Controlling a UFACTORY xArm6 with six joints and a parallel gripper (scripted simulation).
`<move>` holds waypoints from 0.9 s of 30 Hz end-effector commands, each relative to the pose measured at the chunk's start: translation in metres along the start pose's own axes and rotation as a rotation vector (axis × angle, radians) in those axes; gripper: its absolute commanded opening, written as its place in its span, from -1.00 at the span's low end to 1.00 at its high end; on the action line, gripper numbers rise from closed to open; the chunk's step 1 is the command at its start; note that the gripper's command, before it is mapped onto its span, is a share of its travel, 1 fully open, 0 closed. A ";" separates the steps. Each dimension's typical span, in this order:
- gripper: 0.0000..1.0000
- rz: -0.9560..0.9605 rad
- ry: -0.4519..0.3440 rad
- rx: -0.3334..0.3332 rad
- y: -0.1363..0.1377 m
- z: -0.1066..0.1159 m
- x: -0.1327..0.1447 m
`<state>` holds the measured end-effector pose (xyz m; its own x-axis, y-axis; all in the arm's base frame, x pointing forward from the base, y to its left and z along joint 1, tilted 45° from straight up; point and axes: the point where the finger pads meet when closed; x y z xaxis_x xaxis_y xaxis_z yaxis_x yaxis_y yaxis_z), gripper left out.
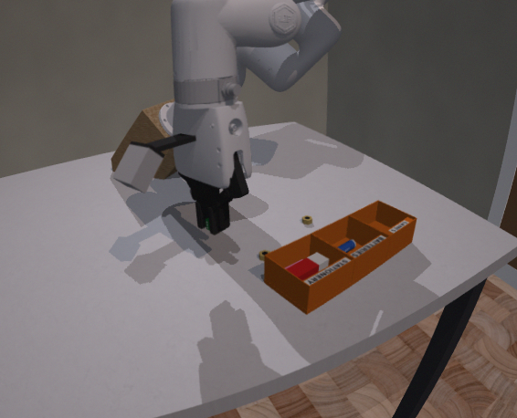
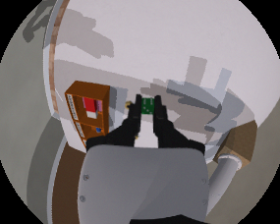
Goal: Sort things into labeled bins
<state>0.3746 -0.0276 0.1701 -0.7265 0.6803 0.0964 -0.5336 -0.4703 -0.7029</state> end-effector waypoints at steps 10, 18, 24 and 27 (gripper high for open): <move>-1.00 0.001 0.002 -0.001 -0.034 0.003 0.034; -1.00 0.001 0.002 -0.001 -0.064 0.003 0.064; -1.00 0.001 0.002 -0.002 -0.089 0.003 0.089; -1.00 0.001 0.002 -0.002 -0.098 0.003 0.098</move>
<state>0.3559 0.0732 0.2421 -0.7307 0.6755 0.0989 -0.5285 -0.4679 -0.7084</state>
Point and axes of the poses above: the point where the finger pads meet when closed, its own z axis back along the fingers, its own y axis across the jaws, x = y × z, and after that the axes turned 9 degrees about z, right-handed
